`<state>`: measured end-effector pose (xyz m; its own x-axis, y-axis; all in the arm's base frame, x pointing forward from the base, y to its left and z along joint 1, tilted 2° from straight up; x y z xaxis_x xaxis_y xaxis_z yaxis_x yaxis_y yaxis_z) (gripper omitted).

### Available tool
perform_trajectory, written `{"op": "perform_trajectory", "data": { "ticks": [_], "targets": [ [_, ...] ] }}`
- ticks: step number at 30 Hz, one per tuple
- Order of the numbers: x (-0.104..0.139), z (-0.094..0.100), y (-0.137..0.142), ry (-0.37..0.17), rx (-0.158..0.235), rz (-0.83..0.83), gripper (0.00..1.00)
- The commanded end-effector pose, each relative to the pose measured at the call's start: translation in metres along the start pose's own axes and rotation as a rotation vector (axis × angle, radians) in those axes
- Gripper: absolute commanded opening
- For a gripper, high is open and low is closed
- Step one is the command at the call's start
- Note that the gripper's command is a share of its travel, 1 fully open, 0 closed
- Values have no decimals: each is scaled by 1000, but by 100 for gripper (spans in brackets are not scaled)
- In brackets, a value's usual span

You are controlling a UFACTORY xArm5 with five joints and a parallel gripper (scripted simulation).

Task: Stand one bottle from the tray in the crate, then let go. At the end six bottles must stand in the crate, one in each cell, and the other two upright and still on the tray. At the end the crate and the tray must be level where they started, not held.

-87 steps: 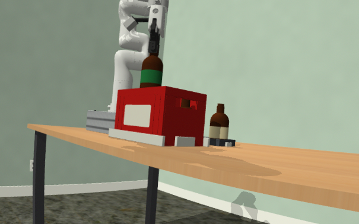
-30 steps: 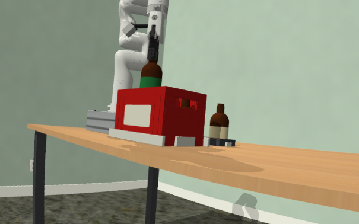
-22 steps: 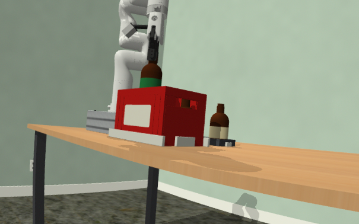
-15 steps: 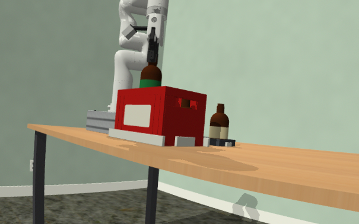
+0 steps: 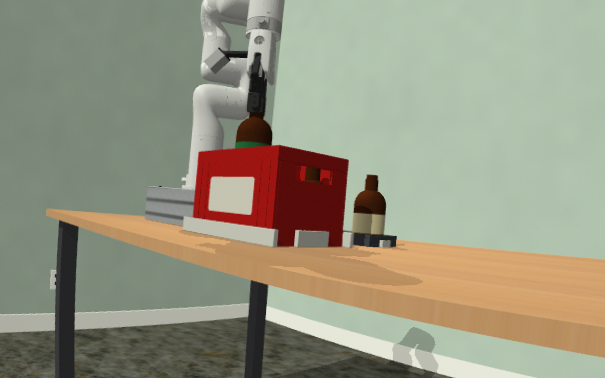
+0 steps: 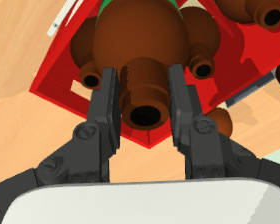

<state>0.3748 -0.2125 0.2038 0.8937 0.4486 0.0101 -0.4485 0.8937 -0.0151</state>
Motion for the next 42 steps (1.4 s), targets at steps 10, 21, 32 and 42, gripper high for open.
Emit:
{"op": "perform_trajectory", "data": {
  "ticks": [10,21,32,42],
  "targets": [
    [1,-10,-1,-2,-4,0,0],
    [1,-13,-1,-2,-4,0,0],
    [1,-14,-1,-2,-4,0,0],
    [1,-14,-1,-2,-4,0,0]
  ]
}}
Point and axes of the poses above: the point where the finger pads meet when closed, its own z axis back along the fingers, its own y axis across the jaws, x = y × z, the point moved 2 cm from there along z, back along the fingers, and after that the axes turned 7 degrees about -z, right-handed, at the moved point
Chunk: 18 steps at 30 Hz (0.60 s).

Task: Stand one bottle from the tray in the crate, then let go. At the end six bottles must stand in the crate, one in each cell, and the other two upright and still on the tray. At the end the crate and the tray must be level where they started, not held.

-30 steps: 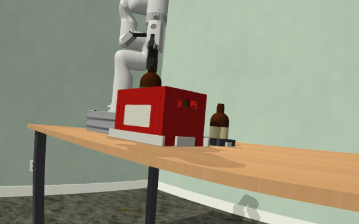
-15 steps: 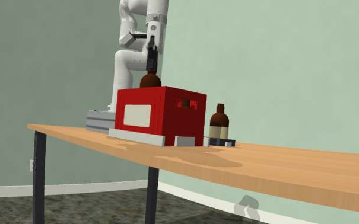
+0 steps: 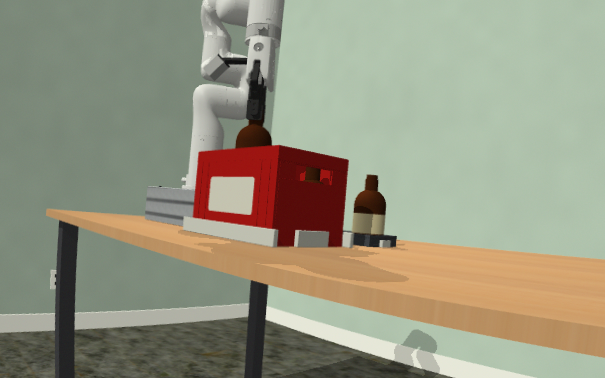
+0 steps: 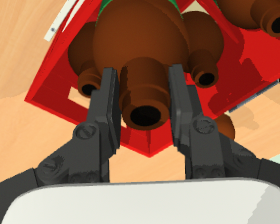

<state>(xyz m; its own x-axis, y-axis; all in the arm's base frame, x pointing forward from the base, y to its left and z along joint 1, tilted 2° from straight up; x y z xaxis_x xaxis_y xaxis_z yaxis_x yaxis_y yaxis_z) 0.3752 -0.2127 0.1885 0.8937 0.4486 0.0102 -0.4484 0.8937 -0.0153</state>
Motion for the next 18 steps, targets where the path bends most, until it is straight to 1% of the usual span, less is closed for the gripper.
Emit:
{"op": "perform_trajectory", "data": {
  "ticks": [1,18],
  "targets": [
    [1,1,-1,-2,-3,0,0],
    [0,-7,-1,-2,-4,0,0]
  ]
}}
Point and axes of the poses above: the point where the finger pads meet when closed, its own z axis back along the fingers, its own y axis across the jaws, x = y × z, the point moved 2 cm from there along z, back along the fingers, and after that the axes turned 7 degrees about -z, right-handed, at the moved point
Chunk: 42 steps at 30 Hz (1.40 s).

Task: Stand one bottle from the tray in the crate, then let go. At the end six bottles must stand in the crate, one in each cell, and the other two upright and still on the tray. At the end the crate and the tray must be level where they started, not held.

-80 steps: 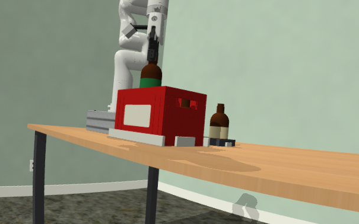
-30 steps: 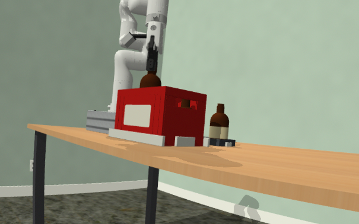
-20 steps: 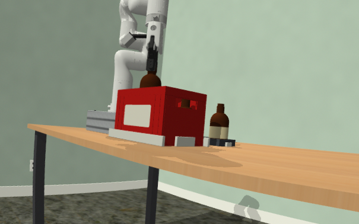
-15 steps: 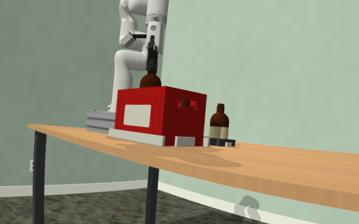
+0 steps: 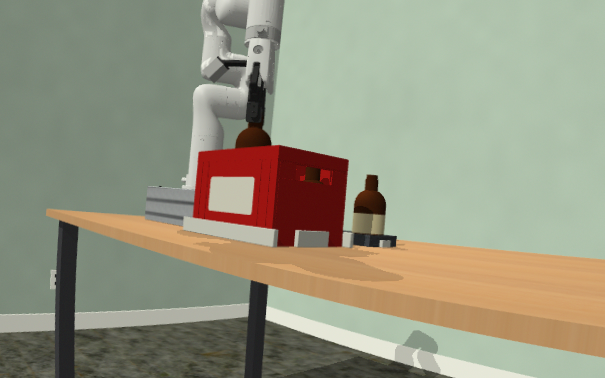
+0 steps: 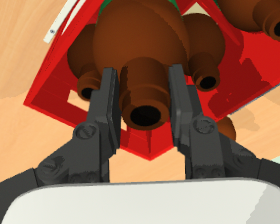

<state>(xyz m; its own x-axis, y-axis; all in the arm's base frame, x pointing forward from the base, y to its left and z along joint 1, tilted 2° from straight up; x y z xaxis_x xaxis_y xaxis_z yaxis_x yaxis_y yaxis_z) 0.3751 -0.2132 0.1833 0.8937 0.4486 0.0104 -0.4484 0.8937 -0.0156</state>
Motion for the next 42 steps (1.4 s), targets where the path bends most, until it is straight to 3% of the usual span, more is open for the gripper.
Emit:
{"op": "perform_trajectory", "data": {
  "ticks": [1,27,42],
  "targets": [
    [0,-2,-1,-2,-3,0,0],
    [1,-29,-1,-2,-3,0,0],
    [1,-33,-1,-2,-3,0,0]
  ]
}}
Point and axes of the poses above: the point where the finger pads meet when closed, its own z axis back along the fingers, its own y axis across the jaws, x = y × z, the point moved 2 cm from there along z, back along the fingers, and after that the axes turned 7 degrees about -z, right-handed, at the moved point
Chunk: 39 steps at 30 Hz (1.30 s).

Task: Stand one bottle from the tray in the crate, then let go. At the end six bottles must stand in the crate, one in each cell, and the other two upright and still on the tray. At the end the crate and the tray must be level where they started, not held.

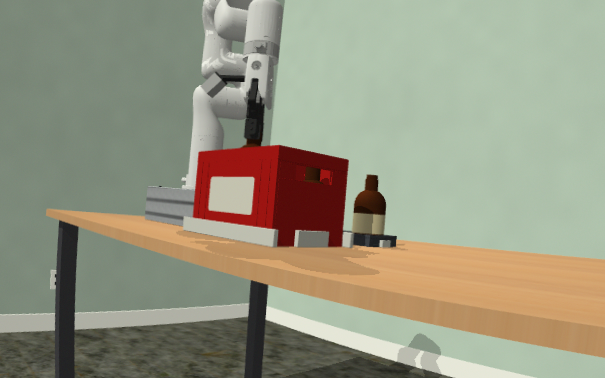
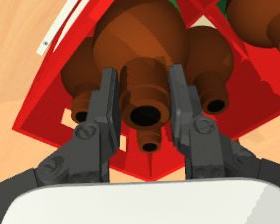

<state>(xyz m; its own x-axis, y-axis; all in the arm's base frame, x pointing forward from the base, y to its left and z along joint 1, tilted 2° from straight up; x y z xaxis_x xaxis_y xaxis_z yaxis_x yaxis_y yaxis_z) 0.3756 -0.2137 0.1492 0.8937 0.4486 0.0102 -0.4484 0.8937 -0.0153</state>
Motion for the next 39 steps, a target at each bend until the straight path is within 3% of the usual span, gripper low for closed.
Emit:
{"op": "perform_trajectory", "data": {
  "ticks": [1,39],
  "targets": [
    [1,1,-1,-2,-3,0,0],
    [0,-8,-1,-2,-3,0,0]
  ]
}}
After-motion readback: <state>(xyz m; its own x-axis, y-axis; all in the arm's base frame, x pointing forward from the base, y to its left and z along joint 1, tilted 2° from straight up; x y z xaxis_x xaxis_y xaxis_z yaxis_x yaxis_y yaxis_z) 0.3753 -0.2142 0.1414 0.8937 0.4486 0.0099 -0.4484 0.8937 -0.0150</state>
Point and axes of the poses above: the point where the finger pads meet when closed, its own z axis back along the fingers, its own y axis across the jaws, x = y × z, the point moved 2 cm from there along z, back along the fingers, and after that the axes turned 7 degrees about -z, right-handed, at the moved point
